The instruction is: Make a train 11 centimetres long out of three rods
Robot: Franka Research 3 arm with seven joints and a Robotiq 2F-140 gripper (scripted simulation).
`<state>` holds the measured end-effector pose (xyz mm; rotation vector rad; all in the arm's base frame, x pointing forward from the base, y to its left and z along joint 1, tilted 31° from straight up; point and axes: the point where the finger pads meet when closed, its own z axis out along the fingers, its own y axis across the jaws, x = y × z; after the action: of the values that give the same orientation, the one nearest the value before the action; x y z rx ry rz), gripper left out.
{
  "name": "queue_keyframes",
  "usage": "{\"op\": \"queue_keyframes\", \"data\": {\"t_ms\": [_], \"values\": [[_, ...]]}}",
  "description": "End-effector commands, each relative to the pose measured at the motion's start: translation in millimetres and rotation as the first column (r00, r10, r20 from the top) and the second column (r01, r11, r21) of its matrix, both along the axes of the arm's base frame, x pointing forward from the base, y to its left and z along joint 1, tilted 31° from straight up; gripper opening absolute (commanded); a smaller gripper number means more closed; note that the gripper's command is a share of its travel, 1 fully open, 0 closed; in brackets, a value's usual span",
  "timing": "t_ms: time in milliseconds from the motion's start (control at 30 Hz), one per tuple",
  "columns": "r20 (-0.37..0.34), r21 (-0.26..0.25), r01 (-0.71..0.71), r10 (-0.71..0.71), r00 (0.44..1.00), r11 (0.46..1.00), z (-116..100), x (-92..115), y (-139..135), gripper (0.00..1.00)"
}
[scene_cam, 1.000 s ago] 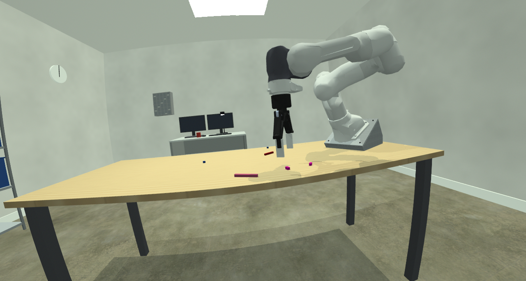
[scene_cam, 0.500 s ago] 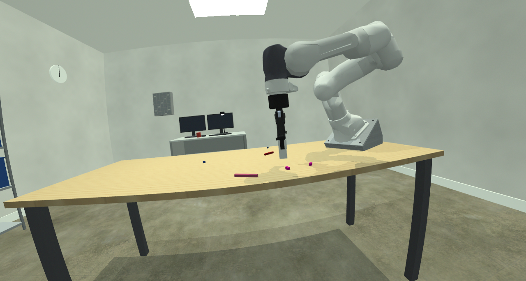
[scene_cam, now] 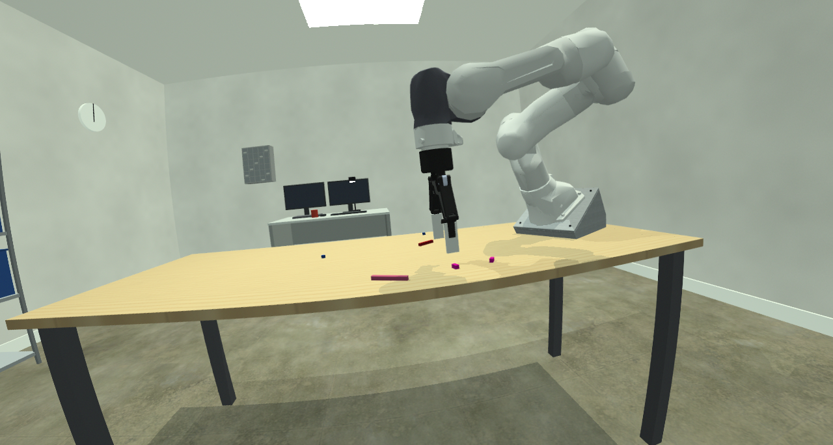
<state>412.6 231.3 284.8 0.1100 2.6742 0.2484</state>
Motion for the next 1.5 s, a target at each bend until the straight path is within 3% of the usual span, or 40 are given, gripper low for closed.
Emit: {"op": "queue_keyframes", "data": {"t_ms": [0,433,833,1000,1467], "values": [[0.022,-0.079,-0.144,0.146,0.989,0.986,3.2,5.2,-0.2,1.00],[0.029,-0.168,-0.301,0.310,0.950,0.939,10.8,15.7,8.4,1.00],[0.021,-0.274,-0.478,0.502,0.865,0.834,21.1,29.8,19.1,1.00],[0.017,-0.297,-0.513,0.542,0.840,0.805,23.5,33.0,21.5,1.00],[-0.019,-0.408,-0.668,0.726,0.688,0.622,36.8,50.9,33.7,1.00]]}}
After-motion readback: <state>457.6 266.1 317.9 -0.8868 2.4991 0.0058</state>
